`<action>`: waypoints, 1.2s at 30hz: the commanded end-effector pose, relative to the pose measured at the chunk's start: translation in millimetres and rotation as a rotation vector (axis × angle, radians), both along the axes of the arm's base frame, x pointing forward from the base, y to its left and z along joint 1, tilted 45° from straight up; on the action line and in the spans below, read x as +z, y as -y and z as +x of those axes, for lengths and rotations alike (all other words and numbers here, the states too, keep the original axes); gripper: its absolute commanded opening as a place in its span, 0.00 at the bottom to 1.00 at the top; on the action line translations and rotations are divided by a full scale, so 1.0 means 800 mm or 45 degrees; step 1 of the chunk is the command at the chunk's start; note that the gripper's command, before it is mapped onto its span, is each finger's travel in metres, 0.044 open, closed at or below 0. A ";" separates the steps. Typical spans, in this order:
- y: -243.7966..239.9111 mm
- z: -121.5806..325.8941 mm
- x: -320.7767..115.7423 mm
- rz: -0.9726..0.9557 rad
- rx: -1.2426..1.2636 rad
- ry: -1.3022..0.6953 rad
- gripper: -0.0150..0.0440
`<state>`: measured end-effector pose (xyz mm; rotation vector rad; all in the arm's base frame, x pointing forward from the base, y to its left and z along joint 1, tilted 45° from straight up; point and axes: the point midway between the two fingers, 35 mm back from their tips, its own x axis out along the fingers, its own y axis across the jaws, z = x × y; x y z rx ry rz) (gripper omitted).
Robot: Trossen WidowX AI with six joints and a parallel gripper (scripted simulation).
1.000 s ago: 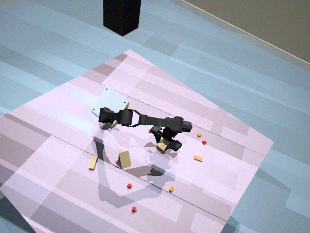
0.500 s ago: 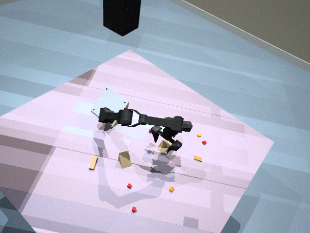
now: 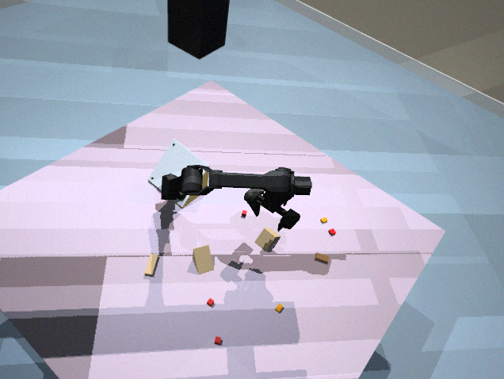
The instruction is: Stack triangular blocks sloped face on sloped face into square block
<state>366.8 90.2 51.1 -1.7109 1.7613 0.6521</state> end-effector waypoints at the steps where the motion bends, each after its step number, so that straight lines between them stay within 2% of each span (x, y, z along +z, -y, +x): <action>1: 0.051 -0.006 -0.009 0.329 -0.124 -0.079 1.00; 6: 0.095 -0.007 -0.008 0.866 -0.090 -0.005 1.00; 8: 0.105 -0.006 -0.004 0.987 -0.046 0.049 1.00; 20: 0.106 -0.005 -0.006 1.001 -0.039 0.057 1.00; 28: 0.106 -0.001 -0.118 1.001 -0.039 0.057 1.00; 36: 0.106 -0.002 -0.128 1.001 -0.039 0.057 1.00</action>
